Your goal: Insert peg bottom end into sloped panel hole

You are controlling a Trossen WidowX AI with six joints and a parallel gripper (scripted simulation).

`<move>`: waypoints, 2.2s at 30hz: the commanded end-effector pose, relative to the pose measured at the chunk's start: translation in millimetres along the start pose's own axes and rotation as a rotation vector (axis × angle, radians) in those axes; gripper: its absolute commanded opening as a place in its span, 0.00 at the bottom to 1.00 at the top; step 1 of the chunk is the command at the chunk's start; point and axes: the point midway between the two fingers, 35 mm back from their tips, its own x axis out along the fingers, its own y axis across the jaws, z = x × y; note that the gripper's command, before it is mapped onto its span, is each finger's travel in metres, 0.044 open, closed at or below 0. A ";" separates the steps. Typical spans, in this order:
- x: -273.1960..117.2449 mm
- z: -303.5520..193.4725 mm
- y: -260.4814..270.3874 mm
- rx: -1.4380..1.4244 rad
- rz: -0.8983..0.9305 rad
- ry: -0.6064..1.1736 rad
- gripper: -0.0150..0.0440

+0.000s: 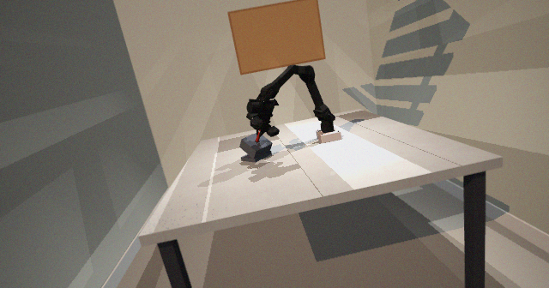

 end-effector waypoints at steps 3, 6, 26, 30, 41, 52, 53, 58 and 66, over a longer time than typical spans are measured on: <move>3.5 -0.7 0.4 -0.003 0.004 0.001 0.25; 4.9 -0.8 0.3 -0.003 0.004 0.001 0.25; 13.8 -1.3 -0.3 -0.003 0.004 0.001 0.25; 15.4 -1.4 -0.1 -0.003 0.004 0.001 0.25; 18.4 -1.4 1.4 -0.003 0.004 0.001 0.25; 17.0 -0.8 0.2 0.001 0.001 0.000 0.39; 17.0 -0.8 0.2 0.001 0.001 0.000 0.43; 17.0 -0.8 0.2 0.001 0.001 0.000 0.65; 12.2 0.0 0.3 0.001 0.002 0.000 1.00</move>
